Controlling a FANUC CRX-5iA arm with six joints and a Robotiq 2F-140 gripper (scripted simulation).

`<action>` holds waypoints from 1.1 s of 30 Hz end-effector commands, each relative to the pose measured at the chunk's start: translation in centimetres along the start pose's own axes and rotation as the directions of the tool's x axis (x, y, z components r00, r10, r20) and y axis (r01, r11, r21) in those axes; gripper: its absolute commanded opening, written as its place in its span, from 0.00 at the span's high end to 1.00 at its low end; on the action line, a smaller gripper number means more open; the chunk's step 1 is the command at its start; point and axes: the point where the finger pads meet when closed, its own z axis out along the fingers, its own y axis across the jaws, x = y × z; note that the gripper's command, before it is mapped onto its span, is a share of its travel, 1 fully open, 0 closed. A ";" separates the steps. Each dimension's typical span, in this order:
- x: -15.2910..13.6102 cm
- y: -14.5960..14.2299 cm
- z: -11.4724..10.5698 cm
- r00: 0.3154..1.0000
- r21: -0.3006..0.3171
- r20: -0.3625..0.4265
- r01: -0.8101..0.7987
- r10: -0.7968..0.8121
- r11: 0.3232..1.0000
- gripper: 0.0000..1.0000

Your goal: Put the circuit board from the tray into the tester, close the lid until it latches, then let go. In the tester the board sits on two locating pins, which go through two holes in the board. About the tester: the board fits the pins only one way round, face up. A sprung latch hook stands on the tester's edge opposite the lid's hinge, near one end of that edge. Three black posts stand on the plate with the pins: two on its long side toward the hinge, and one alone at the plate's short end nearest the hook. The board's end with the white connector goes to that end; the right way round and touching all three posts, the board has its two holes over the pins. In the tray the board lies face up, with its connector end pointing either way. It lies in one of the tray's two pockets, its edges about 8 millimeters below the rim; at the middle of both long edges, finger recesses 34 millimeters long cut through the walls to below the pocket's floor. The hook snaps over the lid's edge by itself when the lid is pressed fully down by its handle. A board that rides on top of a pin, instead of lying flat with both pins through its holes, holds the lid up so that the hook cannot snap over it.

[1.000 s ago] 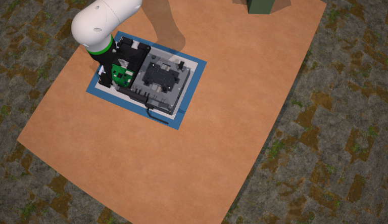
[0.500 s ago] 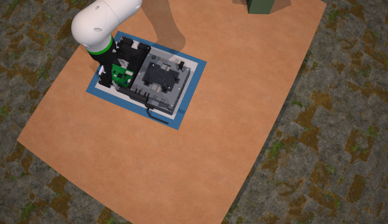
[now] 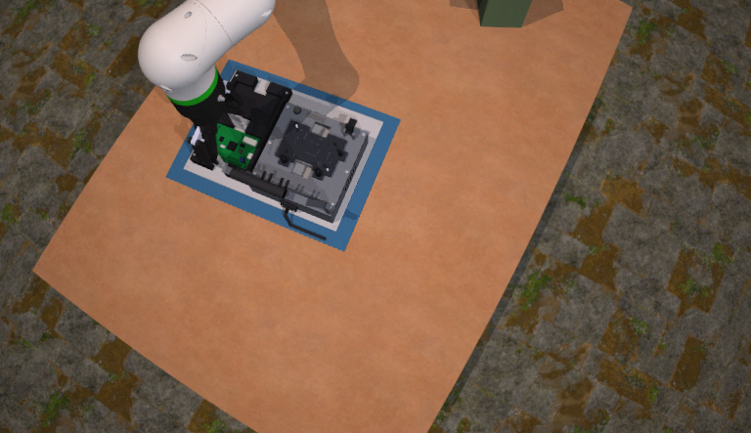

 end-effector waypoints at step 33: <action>0.0 0.0 0.0 1.000 0.000 0.000 0.000 0.000 1.000 0.49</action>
